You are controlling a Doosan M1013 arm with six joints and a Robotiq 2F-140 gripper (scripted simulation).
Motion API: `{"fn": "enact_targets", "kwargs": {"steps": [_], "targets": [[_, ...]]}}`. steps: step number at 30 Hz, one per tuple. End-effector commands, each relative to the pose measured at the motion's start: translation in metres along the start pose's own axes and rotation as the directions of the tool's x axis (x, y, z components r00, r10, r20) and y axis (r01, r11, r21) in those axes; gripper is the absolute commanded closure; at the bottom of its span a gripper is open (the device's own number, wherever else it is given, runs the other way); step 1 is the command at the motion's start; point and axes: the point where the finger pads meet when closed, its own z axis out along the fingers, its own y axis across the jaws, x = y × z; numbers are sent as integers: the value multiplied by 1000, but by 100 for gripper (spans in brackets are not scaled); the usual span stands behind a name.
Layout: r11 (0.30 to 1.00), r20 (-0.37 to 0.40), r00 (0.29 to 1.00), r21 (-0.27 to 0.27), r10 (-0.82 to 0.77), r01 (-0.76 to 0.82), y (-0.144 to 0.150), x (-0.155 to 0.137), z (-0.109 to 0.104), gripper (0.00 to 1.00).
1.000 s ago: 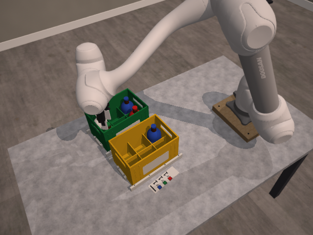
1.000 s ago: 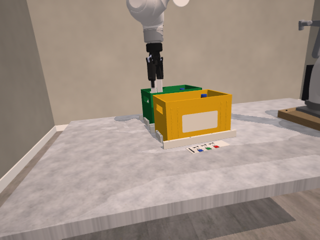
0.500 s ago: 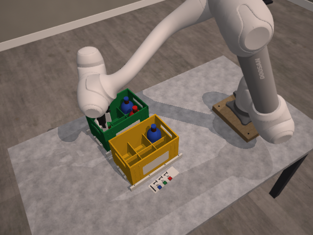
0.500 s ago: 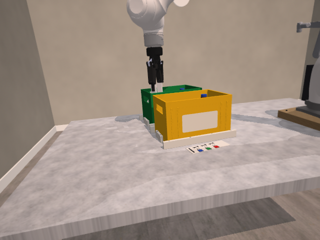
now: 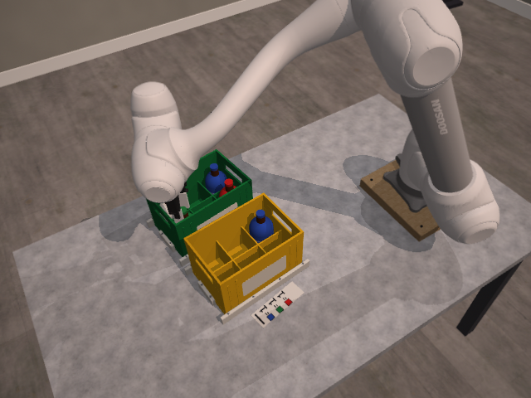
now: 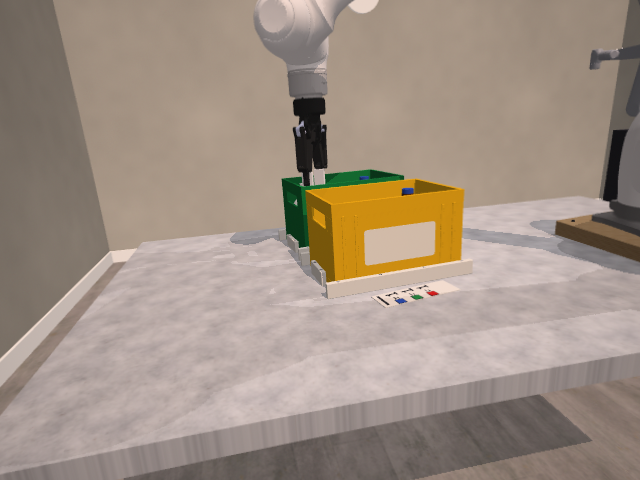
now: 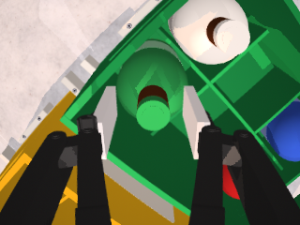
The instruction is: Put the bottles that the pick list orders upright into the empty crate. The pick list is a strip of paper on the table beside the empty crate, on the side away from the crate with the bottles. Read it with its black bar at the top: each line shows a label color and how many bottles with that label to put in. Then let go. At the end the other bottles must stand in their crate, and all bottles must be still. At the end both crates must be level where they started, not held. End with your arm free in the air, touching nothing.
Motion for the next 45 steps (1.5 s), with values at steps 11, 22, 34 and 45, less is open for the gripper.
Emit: {"fn": "enact_targets", "kwargs": {"steps": [11, 22, 34, 45], "targets": [[1000, 0, 1000, 0, 0, 0, 0, 0, -2, 100], [1000, 0, 1000, 0, 0, 0, 0, 0, -2, 100], [1000, 0, 1000, 0, 0, 0, 0, 0, -2, 100], [1000, 0, 1000, 0, 0, 0, 0, 0, -4, 100]]}}
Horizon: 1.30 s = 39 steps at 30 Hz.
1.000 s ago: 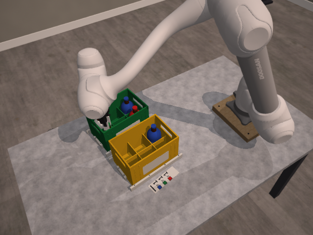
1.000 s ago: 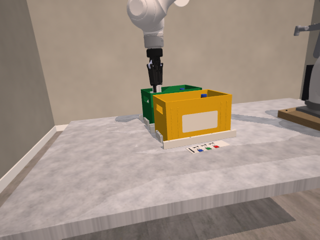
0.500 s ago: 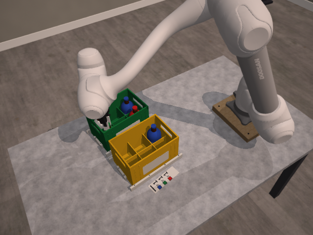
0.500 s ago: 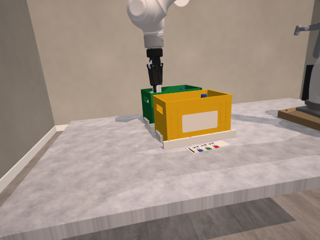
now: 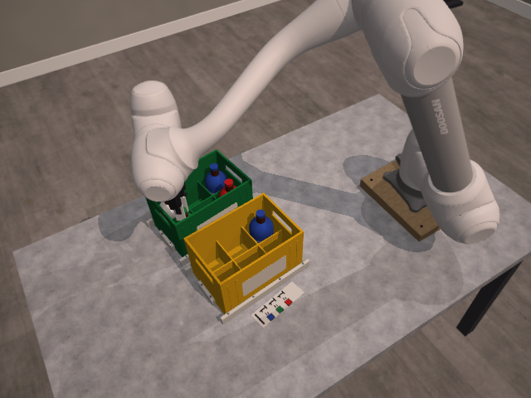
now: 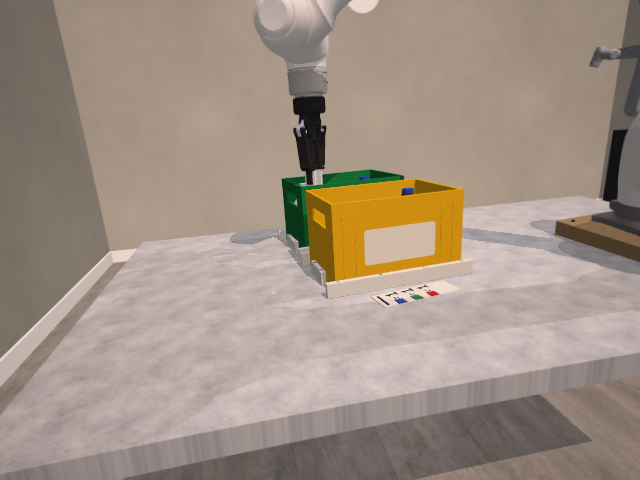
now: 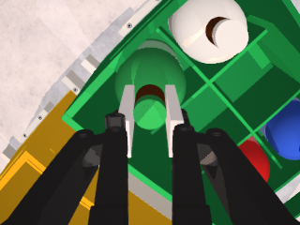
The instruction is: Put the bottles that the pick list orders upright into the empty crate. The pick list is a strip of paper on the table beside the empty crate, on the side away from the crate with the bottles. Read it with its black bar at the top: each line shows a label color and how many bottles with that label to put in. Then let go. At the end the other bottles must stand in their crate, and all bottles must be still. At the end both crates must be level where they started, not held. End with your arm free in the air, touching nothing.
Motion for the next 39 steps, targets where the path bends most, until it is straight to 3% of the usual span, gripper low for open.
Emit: {"fn": "enact_targets", "kwargs": {"steps": [1, 39], "targets": [[1000, 0, 1000, 0, 0, 0, 0, 0, -1, 100], [1000, 0, 1000, 0, 0, 0, 0, 0, -58, 100]]}}
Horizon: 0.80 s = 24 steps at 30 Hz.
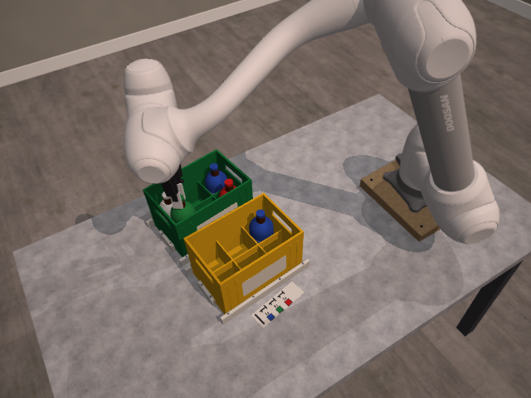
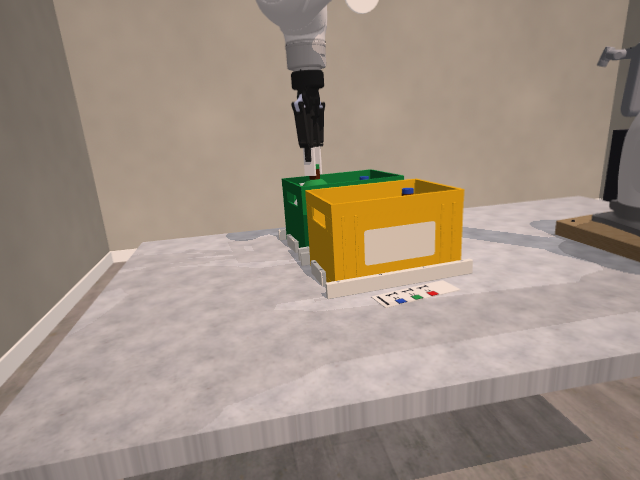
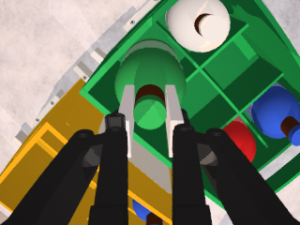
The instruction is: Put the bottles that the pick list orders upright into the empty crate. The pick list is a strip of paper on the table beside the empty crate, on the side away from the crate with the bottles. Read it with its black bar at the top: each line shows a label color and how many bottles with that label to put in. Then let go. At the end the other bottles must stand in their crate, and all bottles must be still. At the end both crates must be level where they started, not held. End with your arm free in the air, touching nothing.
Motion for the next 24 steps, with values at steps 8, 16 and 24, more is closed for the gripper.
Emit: {"fn": "enact_targets", "kwargs": {"steps": [8, 16, 24], "targets": [[1000, 0, 1000, 0, 0, 0, 0, 0, -16, 100], [1000, 0, 1000, 0, 0, 0, 0, 0, -26, 100], [1000, 0, 1000, 0, 0, 0, 0, 0, -40, 100]]}}
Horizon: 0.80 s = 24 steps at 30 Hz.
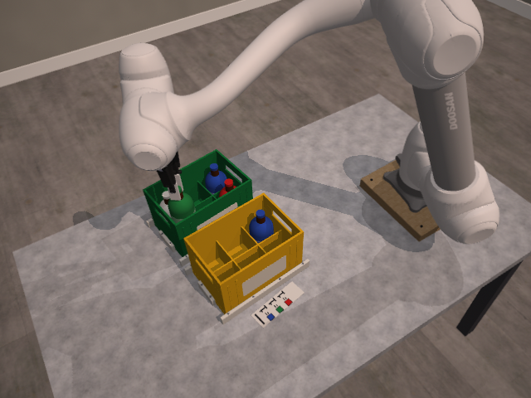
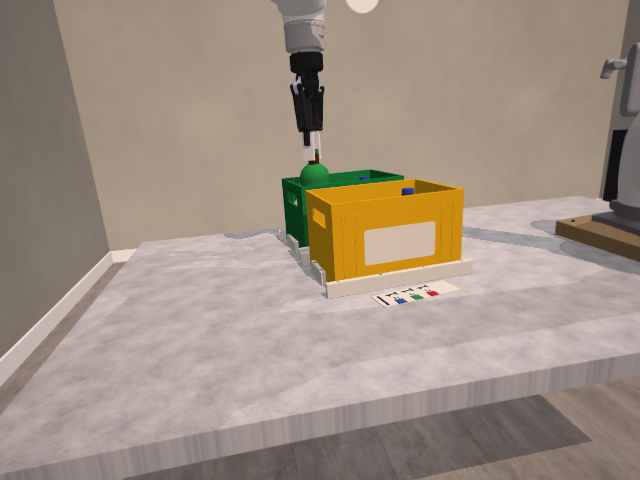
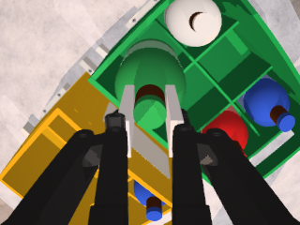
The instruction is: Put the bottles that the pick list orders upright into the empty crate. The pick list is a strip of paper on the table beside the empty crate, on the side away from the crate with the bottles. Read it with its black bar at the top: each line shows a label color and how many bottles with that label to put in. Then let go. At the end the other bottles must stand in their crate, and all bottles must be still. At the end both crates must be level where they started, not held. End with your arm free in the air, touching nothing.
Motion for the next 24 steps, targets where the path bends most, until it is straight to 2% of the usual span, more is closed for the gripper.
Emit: {"fn": "enact_targets", "kwargs": {"steps": [1, 24], "targets": [[1000, 0, 1000, 0, 0, 0, 0, 0, -5, 100], [1000, 0, 1000, 0, 0, 0, 0, 0, -36, 100]]}}
